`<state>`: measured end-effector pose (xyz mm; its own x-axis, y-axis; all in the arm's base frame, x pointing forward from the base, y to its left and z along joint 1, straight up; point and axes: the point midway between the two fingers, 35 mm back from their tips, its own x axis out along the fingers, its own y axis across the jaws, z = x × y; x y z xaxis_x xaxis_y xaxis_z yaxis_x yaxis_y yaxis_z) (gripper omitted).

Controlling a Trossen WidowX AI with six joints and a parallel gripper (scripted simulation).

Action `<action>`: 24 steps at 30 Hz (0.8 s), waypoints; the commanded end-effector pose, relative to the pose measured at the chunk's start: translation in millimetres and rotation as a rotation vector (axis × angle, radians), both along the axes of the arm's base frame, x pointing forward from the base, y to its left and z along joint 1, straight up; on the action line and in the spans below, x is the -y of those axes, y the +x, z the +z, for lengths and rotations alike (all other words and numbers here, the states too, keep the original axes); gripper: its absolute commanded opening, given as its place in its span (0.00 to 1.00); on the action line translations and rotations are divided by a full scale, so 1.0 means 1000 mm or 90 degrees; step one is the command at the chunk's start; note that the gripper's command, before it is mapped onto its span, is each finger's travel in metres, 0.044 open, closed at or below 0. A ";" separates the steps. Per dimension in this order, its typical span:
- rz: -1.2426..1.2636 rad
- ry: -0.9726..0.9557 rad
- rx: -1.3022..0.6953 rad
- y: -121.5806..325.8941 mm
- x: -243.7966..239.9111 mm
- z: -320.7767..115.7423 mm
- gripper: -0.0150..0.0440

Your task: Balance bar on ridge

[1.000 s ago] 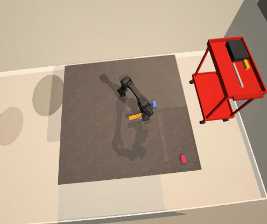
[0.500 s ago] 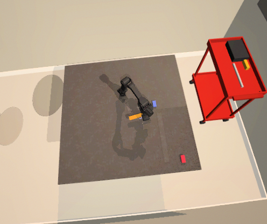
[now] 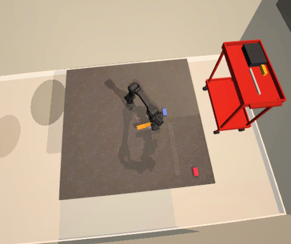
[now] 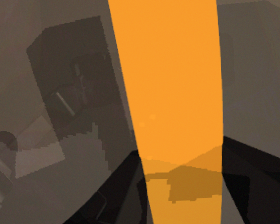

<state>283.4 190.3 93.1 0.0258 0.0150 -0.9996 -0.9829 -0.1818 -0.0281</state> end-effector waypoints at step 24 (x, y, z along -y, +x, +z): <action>0.000 0.001 0.000 0.000 0.000 -0.003 0.25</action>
<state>283.4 190.2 91.9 0.0263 0.0153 -0.9995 -0.9829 -0.1818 -0.0286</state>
